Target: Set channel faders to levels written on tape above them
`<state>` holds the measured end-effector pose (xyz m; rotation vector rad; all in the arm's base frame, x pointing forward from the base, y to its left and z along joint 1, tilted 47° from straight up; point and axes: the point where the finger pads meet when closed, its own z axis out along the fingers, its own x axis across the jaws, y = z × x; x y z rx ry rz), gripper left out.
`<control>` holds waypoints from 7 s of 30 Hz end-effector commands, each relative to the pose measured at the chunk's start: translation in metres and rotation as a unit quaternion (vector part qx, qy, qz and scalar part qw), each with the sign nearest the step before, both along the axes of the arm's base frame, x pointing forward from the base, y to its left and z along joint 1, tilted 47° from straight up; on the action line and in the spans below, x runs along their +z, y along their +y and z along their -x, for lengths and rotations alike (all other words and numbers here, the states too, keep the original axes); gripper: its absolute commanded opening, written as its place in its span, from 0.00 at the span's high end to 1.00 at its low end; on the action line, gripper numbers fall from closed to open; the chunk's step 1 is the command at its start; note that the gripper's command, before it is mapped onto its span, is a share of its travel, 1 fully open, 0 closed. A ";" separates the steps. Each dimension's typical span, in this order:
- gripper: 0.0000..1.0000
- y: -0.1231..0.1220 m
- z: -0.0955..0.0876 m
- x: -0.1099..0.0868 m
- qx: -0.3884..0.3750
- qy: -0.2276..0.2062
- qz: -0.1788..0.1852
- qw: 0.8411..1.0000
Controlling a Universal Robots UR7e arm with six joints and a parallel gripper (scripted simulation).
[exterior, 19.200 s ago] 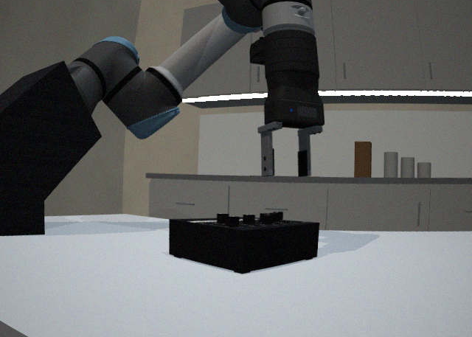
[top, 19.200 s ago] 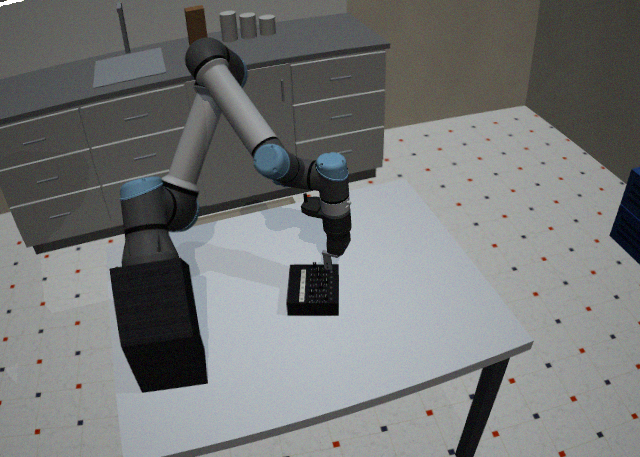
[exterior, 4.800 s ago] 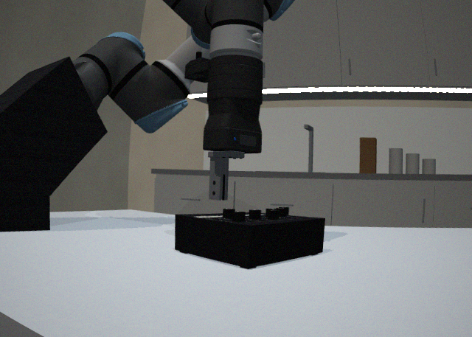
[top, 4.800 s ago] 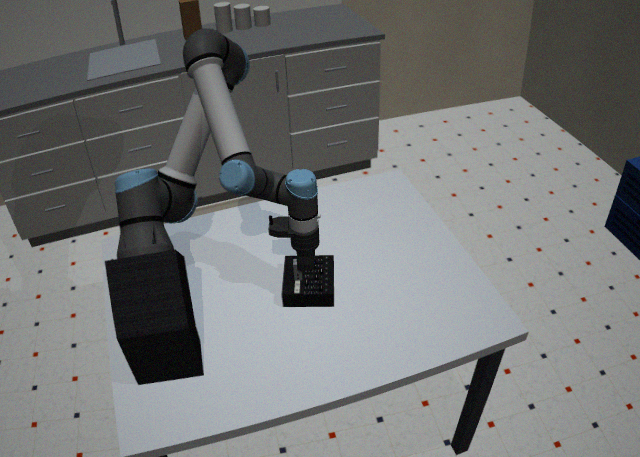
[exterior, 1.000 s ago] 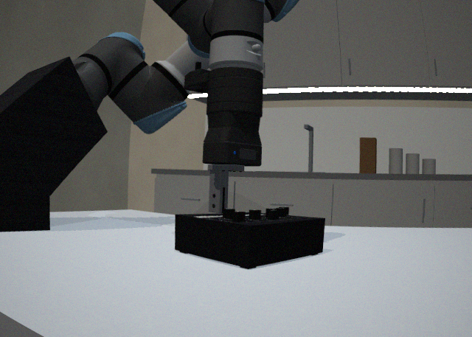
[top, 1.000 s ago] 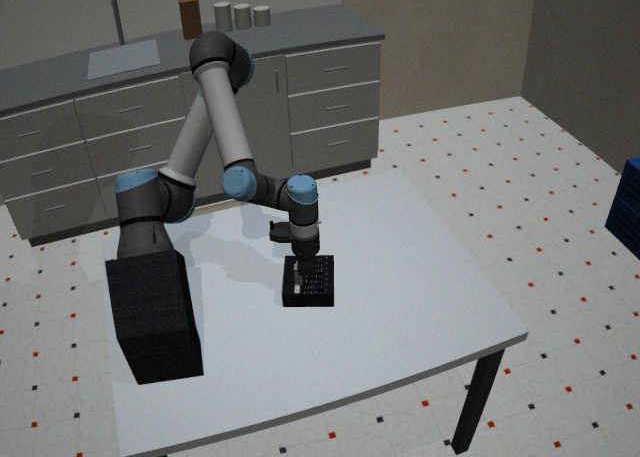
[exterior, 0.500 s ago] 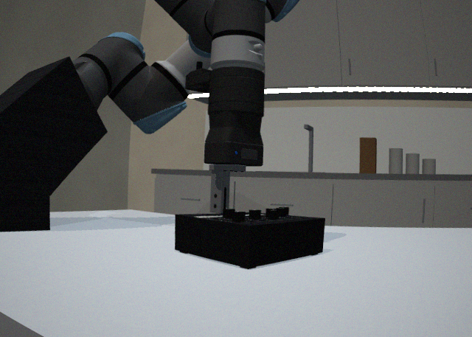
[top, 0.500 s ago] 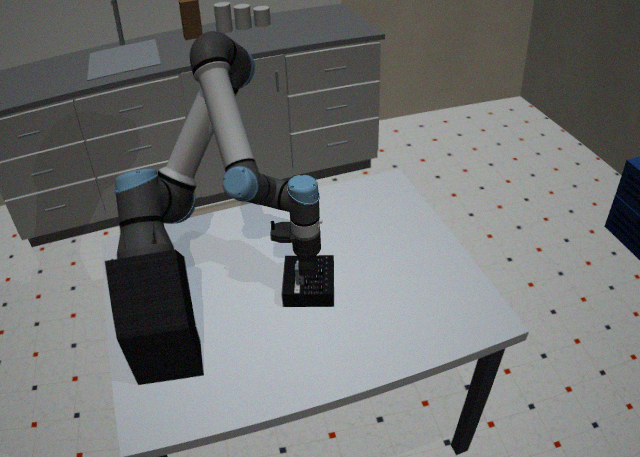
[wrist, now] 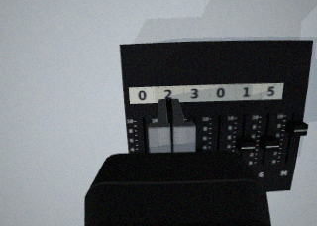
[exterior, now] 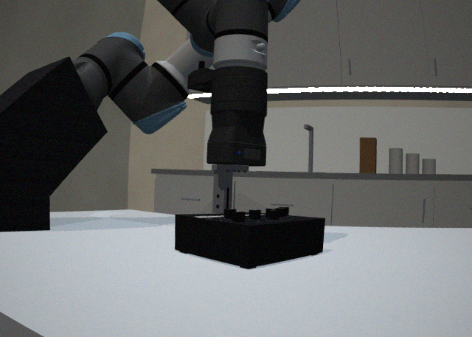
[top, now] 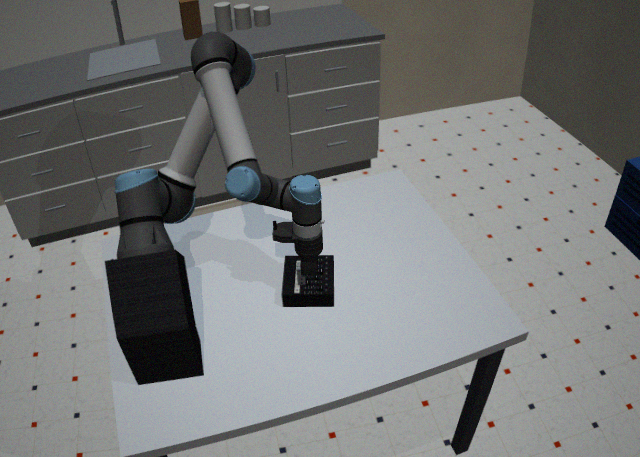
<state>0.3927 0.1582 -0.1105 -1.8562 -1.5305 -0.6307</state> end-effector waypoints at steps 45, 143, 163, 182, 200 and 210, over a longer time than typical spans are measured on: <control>1.00 -0.003 -0.024 -0.004 0.000 -0.001 0.000 1.000; 1.00 -0.003 -0.024 -0.004 0.000 -0.001 0.000 1.000; 1.00 -0.022 -0.024 0.014 0.000 -0.001 0.000 1.000; 1.00 -0.032 -0.025 0.023 0.000 -0.001 0.000 1.000; 1.00 0.016 -0.024 0.070 0.000 -0.001 0.000 1.000; 1.00 0.016 -0.024 0.070 0.000 -0.001 0.000 1.000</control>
